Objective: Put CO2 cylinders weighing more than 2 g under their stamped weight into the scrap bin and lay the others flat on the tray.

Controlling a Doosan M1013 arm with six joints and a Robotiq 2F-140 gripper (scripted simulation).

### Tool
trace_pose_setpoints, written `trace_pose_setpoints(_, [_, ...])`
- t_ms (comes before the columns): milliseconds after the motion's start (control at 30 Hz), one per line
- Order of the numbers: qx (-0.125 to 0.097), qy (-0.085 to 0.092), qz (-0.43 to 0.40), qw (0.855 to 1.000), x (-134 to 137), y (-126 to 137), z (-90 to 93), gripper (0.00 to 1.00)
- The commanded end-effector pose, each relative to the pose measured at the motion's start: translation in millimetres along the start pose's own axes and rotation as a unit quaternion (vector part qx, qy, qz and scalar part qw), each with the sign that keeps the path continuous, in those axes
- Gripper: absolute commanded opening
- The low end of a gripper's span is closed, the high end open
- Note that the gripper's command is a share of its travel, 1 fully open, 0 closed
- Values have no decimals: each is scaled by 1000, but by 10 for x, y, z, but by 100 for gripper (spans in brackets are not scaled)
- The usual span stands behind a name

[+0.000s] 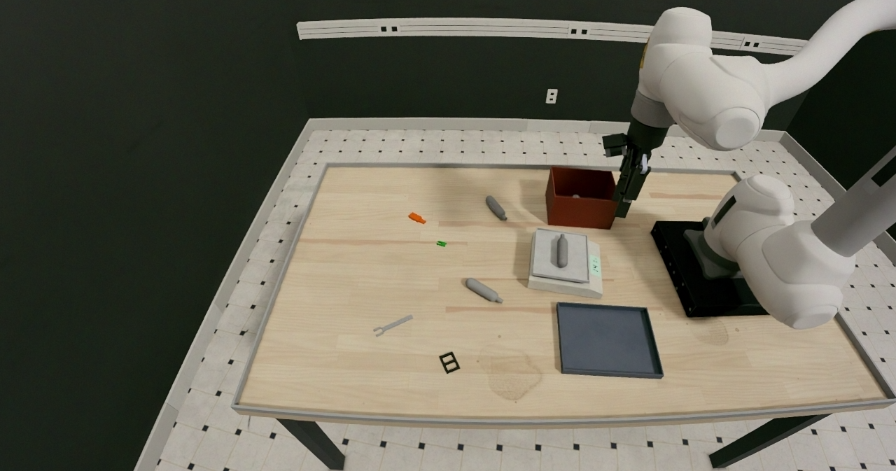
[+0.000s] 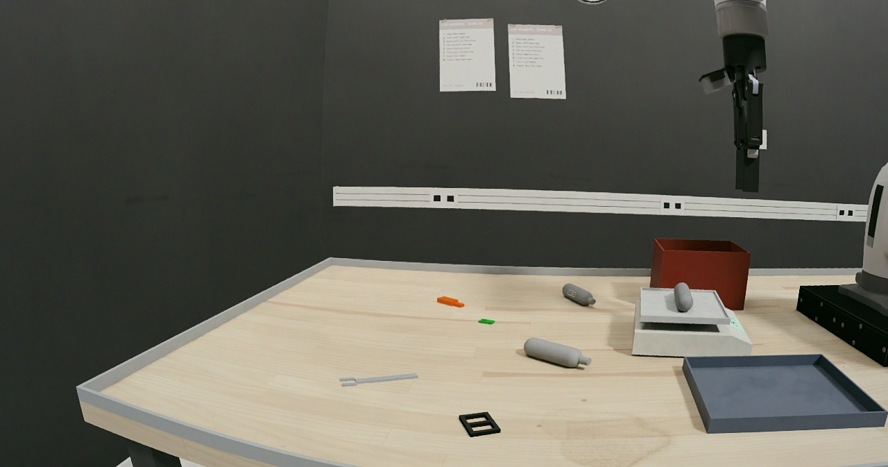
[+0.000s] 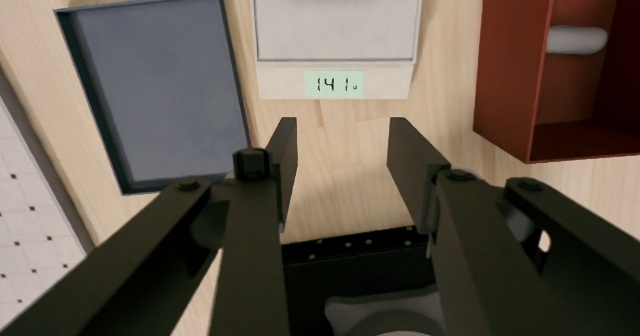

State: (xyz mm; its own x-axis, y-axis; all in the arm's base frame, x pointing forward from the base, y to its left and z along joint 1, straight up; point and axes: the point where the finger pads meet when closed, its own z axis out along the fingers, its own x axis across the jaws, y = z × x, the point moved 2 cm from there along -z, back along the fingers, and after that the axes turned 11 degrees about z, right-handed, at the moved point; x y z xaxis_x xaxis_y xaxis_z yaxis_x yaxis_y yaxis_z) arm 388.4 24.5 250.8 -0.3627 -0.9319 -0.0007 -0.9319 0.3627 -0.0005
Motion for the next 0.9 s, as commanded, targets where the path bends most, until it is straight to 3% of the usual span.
trace_pose_setpoints(0, [0,0,0,1000,-2,-3,-5,39])
trace_pose_setpoints(700, [0,0,3,1000,-3,-7,-3,39])
trace_pose_setpoints(867, [0,0,81,997,-26,-111,63,39])
